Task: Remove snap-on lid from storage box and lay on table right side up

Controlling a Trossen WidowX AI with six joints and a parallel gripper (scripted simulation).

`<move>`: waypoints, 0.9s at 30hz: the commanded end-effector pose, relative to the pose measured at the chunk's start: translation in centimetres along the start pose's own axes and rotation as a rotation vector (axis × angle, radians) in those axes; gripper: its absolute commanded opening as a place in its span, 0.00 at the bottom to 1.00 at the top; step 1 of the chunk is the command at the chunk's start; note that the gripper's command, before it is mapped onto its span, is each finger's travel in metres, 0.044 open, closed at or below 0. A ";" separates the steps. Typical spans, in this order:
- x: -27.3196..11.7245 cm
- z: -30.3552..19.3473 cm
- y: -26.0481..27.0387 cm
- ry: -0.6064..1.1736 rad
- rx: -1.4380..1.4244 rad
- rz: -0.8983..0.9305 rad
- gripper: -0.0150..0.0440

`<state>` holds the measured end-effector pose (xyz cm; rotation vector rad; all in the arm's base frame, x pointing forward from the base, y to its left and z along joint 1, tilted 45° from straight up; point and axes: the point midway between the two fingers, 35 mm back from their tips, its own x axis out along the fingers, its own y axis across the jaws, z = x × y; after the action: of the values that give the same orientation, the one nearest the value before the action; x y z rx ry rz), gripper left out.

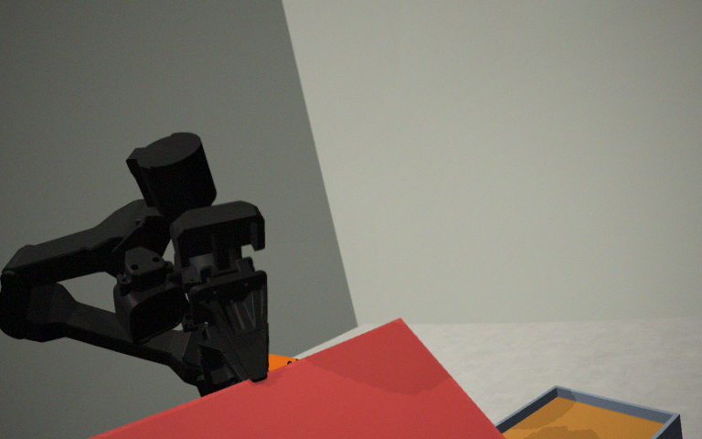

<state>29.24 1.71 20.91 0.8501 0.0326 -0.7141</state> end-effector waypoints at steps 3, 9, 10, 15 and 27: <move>-0.2 0.9 0.1 0.008 -0.001 0.006 0.25; -0.3 2.1 0.0 0.008 -0.001 0.006 0.25; -0.3 2.3 0.0 0.008 -0.001 0.006 0.25; -0.3 3.3 -0.1 0.008 -0.002 0.006 0.25; -0.5 5.7 -0.3 0.008 -0.002 0.006 0.25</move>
<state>27.35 -2.00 24.16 0.8441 0.0377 -0.7184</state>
